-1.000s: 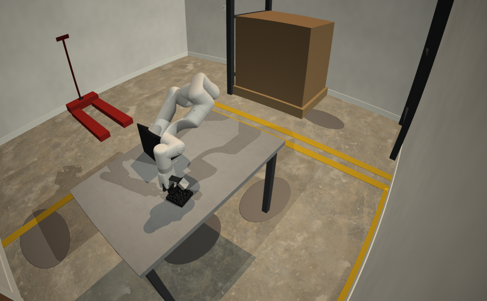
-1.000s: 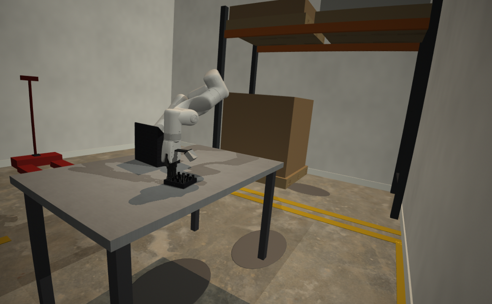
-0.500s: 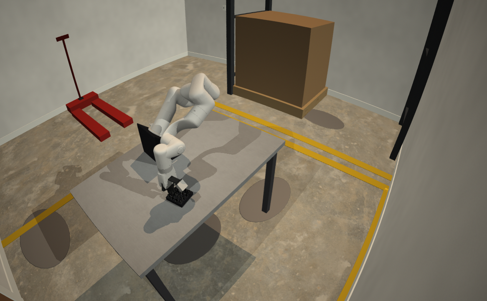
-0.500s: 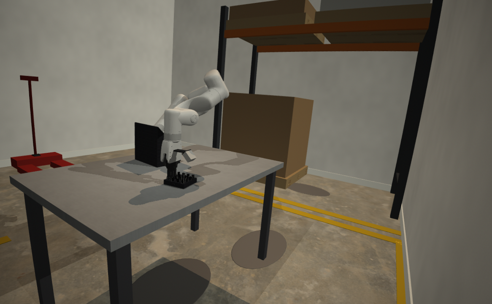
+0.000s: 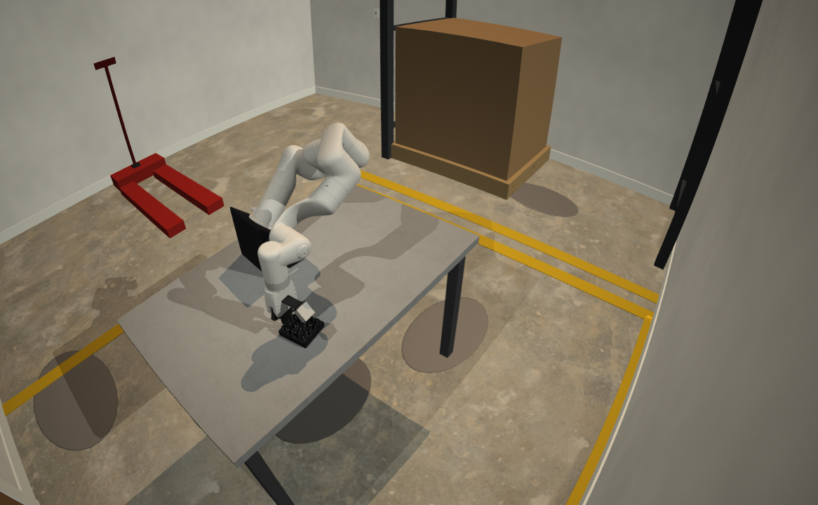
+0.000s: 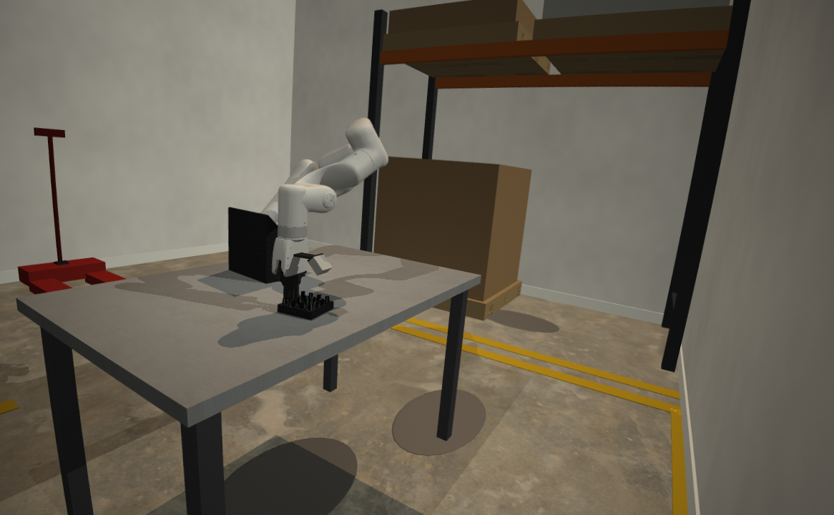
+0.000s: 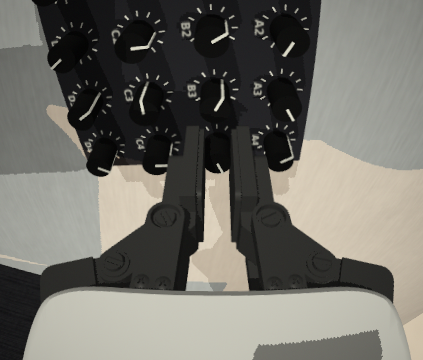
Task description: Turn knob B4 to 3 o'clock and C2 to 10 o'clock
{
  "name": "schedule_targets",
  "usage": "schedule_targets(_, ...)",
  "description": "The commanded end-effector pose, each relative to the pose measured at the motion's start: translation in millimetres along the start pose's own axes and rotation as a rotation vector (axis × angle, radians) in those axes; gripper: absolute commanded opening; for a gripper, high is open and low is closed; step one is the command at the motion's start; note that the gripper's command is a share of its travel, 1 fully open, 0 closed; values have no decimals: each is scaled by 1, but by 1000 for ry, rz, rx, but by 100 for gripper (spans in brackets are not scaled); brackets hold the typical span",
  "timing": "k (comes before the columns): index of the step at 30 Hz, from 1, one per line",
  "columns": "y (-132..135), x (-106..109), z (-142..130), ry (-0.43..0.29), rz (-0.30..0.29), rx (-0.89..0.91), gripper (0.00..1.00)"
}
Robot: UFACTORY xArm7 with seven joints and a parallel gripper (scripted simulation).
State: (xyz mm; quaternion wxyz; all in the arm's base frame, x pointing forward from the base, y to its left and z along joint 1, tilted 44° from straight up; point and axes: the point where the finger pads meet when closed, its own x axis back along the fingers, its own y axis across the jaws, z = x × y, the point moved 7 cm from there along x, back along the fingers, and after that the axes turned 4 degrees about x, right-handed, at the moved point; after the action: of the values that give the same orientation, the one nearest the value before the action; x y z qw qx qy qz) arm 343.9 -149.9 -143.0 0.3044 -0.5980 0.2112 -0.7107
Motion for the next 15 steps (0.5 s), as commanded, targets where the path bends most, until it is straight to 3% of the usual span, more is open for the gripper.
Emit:
schedule_targets(1,1,2,0,2,-4,-1,8)
schedule_targets(10,1,2,0,2,-4,-1,8)
schedule_targets(11,1,2,0,2,-4,-1,19)
schedule_targets(15,1,2,0,2,-4,-1,19)
